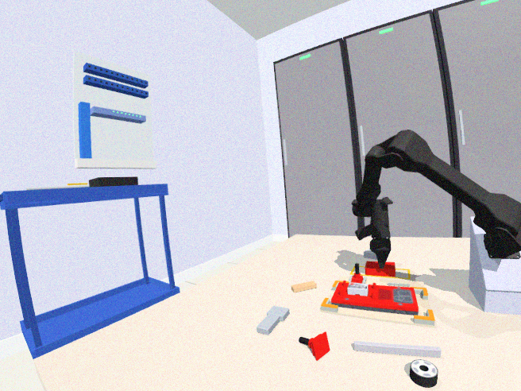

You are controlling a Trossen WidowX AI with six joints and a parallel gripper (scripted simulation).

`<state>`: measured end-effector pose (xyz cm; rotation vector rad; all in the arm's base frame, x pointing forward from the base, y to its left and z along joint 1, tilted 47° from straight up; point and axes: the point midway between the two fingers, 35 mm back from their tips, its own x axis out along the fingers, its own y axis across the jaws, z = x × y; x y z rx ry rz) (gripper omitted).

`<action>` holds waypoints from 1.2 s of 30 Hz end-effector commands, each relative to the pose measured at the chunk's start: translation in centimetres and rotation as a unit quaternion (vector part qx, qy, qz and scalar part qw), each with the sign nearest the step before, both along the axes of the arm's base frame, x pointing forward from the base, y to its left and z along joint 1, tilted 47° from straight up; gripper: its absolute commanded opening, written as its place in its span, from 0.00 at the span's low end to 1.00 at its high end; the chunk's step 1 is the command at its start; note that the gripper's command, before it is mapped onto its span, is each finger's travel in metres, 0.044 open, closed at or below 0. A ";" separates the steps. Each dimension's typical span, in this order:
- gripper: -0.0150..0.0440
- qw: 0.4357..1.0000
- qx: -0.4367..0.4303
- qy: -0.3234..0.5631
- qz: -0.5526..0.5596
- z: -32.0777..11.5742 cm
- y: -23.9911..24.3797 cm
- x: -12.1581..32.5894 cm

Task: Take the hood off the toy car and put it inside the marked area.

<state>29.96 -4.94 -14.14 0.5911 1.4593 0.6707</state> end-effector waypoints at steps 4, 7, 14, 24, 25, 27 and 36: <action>1.00 1.000 -0.006 -0.012 -0.005 3.6 -4.0 0.3; 1.00 1.000 -0.006 -0.012 -0.005 3.6 -4.0 0.3; 1.00 1.000 -0.006 -0.012 -0.005 3.6 -4.0 0.3; 1.00 1.000 -0.006 -0.012 -0.005 3.6 -4.0 0.3; 1.00 1.000 -0.006 -0.012 -0.005 3.6 -4.0 0.3; 1.00 1.000 -0.006 -0.012 -0.005 3.6 -4.0 0.3; 1.00 1.000 -0.006 -0.012 -0.005 3.6 -4.0 0.3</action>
